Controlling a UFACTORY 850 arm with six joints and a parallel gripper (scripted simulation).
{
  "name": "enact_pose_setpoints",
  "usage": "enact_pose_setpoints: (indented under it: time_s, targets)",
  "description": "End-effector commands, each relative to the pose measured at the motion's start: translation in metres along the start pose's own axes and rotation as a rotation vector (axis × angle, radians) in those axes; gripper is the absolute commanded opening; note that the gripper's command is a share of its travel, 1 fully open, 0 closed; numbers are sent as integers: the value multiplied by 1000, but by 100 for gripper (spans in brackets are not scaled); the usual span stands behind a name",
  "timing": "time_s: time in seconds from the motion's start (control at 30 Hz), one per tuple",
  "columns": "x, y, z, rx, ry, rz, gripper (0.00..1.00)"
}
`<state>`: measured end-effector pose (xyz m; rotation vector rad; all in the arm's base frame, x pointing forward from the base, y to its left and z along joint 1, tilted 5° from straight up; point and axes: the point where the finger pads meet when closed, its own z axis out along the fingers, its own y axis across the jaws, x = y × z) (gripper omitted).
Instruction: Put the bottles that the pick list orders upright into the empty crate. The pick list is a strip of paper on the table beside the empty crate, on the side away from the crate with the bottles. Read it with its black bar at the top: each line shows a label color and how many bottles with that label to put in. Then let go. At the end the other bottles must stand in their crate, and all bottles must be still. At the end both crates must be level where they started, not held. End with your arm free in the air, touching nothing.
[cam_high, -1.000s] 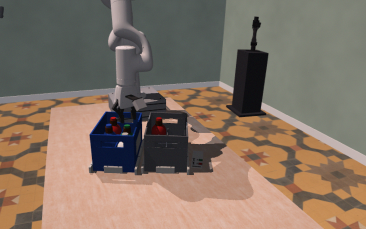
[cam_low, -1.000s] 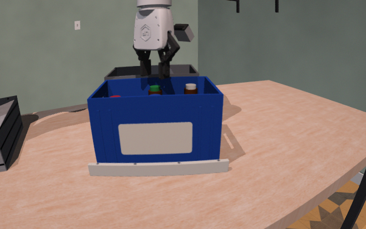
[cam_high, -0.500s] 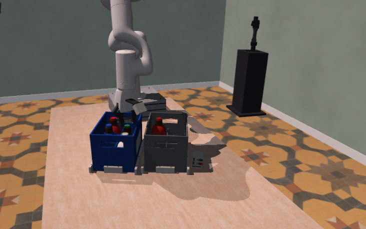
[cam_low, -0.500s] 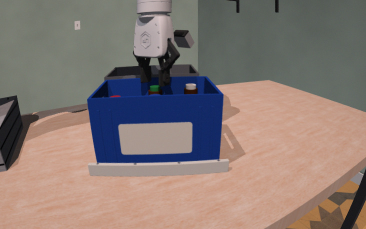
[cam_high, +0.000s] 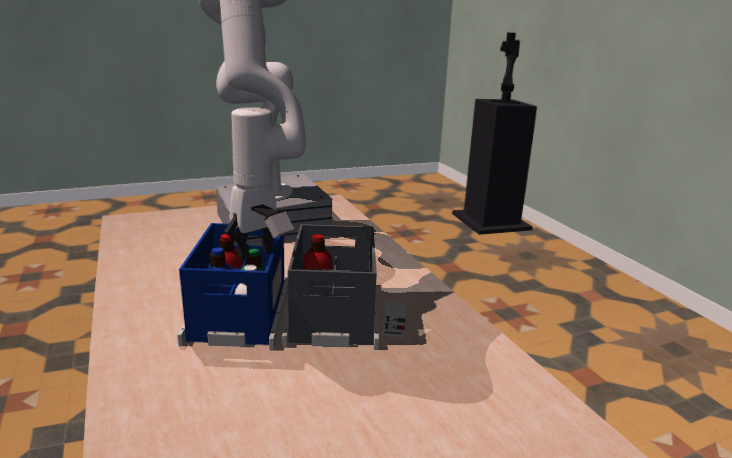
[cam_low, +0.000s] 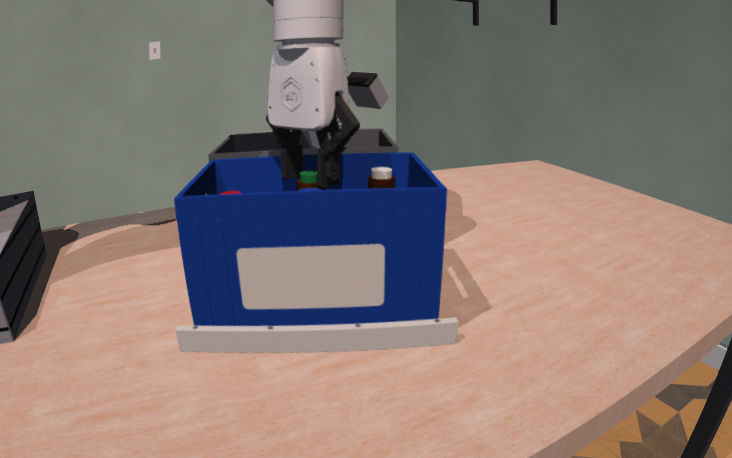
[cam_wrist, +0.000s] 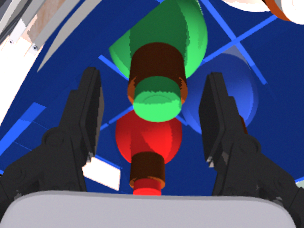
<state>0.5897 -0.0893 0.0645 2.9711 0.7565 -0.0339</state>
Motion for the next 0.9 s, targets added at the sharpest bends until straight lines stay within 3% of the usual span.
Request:
enact_pose_setpoints:
  time_s: [0.0,0.63,0.67,0.87]
  targets:
    - [1,1,4,-1,2,0,65]
    - [1,1,13,-1,2,0,65]
    - [1,1,10,-1,2,0,0]
    - [1,1,10,-1,2,0,0]
